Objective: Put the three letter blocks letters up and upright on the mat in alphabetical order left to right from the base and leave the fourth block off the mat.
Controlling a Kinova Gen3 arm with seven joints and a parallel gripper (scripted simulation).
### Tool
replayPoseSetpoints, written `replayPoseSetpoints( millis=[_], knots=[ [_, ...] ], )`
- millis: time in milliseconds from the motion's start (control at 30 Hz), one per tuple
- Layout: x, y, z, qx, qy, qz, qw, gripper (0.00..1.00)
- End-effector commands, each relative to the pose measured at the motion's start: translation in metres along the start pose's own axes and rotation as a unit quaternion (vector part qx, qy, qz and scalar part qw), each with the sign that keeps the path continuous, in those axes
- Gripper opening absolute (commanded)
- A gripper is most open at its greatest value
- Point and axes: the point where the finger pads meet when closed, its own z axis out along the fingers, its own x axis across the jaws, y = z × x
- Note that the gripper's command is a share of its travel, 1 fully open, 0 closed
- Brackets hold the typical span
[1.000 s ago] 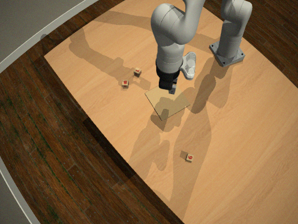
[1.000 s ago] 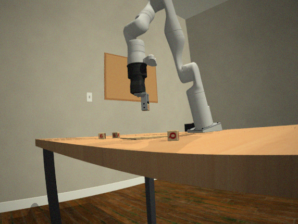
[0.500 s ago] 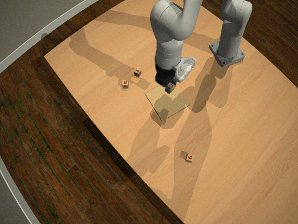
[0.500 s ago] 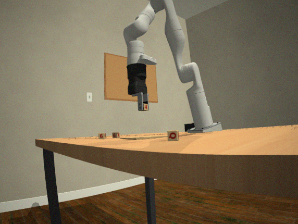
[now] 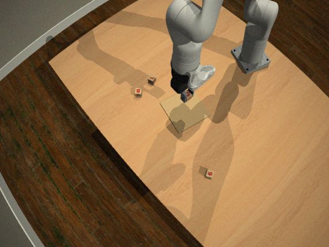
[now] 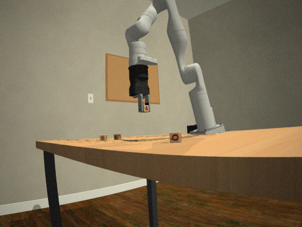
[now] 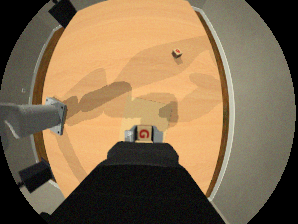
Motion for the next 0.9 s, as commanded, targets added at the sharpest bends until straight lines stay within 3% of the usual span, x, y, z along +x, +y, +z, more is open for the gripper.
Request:
replayPoseSetpoints(
  millis=[0,500,867],
  knots=[
    [0.0,0.0,-0.001,0.0,0.001,0.004,1.0,0.49],
    [0.001,0.0,0.0,0.0,0.001,0.008,1.0,0.49],
    [0.0,0.0,0.022,0.0,0.001,0.008,1.0,0.49]
  ],
)
